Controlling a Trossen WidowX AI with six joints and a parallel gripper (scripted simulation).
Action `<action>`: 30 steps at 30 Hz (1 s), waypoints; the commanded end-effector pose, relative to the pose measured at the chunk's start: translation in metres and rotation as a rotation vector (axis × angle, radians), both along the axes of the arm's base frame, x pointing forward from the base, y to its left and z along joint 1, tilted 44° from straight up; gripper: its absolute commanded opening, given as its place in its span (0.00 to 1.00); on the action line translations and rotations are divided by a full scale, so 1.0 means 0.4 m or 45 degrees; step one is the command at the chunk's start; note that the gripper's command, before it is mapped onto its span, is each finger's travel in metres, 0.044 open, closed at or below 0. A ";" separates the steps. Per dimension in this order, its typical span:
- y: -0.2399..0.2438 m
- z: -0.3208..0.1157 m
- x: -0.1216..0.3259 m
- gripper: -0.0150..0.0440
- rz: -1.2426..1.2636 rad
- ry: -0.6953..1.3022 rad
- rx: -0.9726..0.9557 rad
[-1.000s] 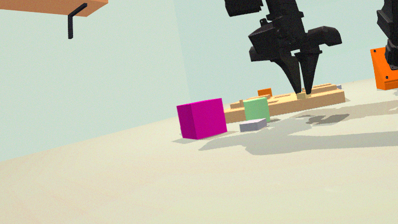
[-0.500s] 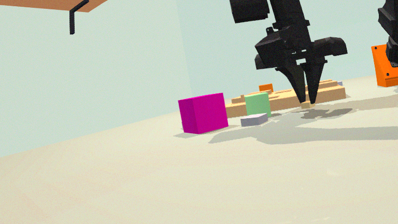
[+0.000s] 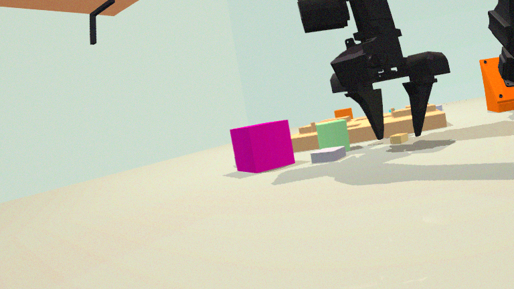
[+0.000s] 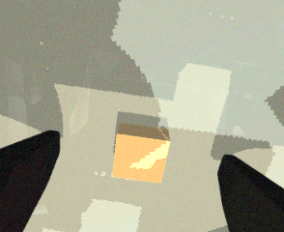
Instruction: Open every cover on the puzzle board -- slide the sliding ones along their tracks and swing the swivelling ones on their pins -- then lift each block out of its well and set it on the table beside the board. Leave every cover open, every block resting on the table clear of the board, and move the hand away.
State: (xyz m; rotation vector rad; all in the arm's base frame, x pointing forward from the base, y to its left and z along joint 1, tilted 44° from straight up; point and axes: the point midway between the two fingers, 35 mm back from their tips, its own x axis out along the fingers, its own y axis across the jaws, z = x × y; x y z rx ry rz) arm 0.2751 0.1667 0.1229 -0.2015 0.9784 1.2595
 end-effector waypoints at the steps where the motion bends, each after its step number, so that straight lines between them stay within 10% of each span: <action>1: -0.001 0.001 0.000 0.97 0.002 -0.001 0.000; 27: -0.134 0.135 0.001 1.00 -0.001 -0.003 -0.007; 30: -0.148 0.121 0.010 0.87 0.007 -0.013 -0.013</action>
